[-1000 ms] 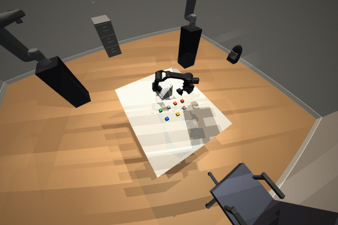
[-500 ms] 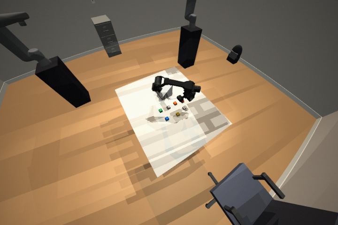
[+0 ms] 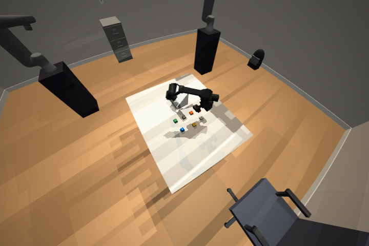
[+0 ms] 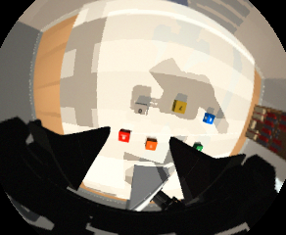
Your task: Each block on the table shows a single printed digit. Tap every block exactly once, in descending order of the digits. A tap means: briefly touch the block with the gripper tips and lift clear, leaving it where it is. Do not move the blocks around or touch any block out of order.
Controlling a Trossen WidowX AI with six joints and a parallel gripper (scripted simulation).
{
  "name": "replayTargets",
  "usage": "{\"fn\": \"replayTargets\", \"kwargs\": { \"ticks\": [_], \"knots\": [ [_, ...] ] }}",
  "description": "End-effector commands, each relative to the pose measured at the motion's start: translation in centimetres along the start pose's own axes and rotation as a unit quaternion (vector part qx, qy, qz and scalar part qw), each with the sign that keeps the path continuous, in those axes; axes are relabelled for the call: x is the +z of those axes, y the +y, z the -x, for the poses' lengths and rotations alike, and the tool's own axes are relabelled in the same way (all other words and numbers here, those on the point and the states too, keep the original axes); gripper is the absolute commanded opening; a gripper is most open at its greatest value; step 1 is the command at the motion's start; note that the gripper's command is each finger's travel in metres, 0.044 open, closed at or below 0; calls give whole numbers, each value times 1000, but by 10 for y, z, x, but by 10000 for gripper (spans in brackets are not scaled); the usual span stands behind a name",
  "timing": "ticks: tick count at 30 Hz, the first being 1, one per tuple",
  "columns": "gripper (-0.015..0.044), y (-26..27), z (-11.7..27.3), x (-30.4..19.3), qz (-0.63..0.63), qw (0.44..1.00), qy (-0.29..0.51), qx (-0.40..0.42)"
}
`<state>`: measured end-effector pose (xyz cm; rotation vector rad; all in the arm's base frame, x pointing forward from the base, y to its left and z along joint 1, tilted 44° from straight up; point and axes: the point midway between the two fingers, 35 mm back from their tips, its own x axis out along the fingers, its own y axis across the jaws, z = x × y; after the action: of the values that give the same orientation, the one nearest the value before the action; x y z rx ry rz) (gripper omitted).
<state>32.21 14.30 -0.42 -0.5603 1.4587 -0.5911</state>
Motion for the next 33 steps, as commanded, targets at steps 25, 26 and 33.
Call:
{"fn": "replayTargets", "kwargs": {
  "ticks": [25, 26, 33],
  "knots": [
    [400, -107, 0, 31, -4, 1000, -1, -5],
    [400, -107, 0, 31, -4, 1000, -1, -5],
    [400, -166, 1, 37, -3, 1000, -1, -3]
  ]
}}
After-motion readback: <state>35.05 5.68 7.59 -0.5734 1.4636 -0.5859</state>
